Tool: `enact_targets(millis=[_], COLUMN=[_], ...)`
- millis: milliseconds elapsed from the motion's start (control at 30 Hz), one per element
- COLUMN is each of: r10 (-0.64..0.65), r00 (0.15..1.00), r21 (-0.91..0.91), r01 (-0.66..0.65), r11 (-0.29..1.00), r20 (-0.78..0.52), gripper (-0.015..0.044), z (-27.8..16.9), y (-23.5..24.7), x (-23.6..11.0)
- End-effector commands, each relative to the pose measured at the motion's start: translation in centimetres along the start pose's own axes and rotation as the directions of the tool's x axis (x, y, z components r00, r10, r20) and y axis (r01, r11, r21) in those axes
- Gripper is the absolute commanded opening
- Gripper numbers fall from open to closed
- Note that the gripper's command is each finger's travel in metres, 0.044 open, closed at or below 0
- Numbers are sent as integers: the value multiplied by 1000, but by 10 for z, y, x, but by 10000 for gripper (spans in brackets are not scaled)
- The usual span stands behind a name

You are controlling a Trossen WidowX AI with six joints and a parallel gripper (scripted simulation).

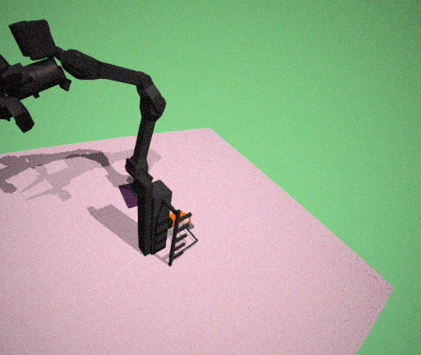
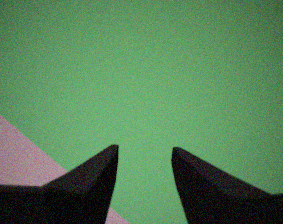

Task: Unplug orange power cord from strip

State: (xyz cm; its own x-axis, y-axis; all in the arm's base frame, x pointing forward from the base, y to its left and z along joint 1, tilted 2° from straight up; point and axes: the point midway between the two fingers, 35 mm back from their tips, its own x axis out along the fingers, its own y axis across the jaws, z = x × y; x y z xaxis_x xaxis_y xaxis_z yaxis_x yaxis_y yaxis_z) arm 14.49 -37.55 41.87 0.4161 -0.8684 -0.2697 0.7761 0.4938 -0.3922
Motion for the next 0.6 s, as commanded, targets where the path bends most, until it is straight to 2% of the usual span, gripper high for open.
enact_targets(millis=[0,300,567], r10=[84,289,473], r00=[996,957,879], r21=[-44,-147,-253], r01=[-83,-282,-446], r11=[996,948,858], r20=[11,34,53], gripper=[160,160,160], z=[7,22,33], y=[37,127,209], x=[4,-1,-25])
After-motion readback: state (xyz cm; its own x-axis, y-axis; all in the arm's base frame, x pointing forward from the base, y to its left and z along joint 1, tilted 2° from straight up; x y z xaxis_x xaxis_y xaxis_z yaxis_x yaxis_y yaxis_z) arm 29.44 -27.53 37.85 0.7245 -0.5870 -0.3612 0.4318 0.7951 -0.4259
